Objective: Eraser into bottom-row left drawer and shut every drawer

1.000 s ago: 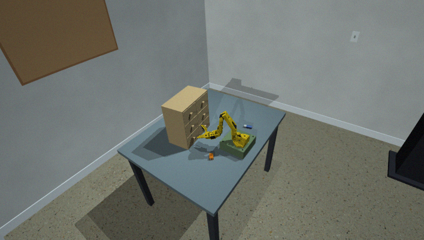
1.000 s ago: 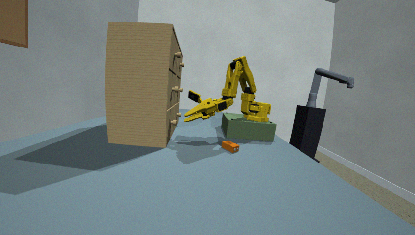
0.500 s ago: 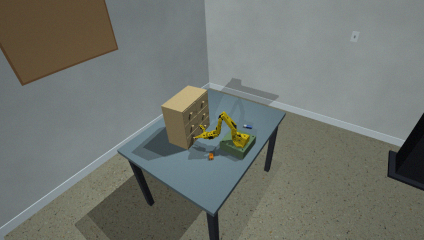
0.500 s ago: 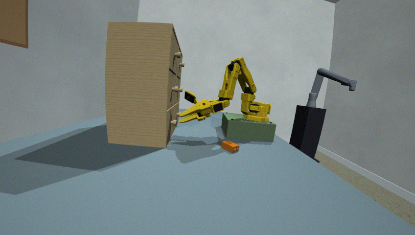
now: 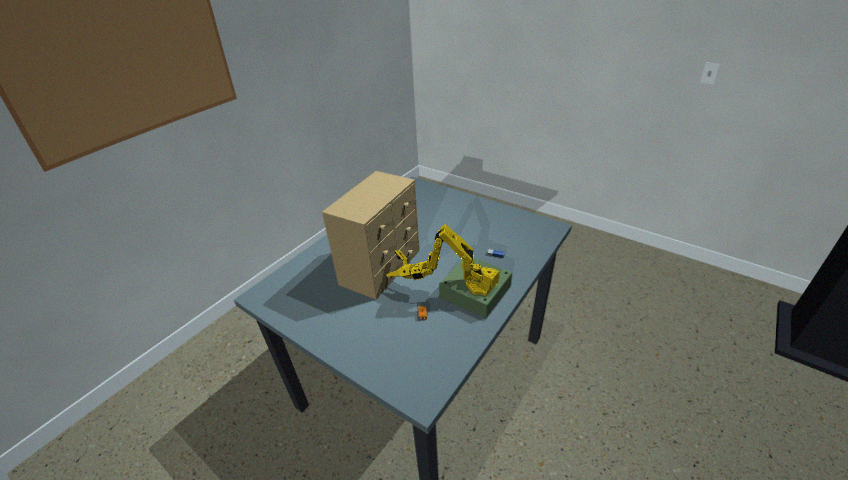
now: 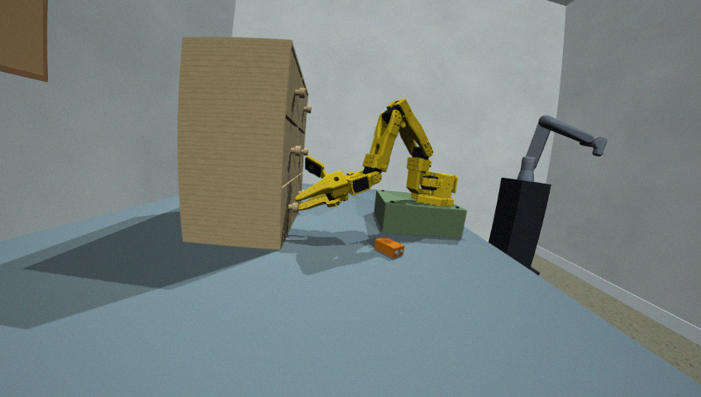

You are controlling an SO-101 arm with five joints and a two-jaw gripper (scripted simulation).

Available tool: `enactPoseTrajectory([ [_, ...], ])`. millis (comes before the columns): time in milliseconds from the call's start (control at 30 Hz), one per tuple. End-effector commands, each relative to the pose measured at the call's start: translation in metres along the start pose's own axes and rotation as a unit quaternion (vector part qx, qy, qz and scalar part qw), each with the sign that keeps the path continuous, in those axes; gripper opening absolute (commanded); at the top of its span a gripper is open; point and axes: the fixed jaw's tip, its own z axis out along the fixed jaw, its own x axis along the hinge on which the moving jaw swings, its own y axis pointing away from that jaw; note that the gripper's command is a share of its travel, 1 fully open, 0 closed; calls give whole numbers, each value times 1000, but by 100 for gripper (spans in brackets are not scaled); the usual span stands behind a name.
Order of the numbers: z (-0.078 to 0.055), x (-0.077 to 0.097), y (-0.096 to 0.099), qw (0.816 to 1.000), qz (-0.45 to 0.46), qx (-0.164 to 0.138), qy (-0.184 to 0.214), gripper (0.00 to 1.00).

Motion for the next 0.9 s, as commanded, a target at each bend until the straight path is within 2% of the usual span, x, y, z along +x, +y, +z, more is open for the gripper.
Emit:
enactPoseTrajectory([
  [0,1,2,-6,1000,7,10,5,21],
  [100,7,2,-8,1000,8,12,4,21],
  [867,7,3,-11,1000,8,14,2,21],
])
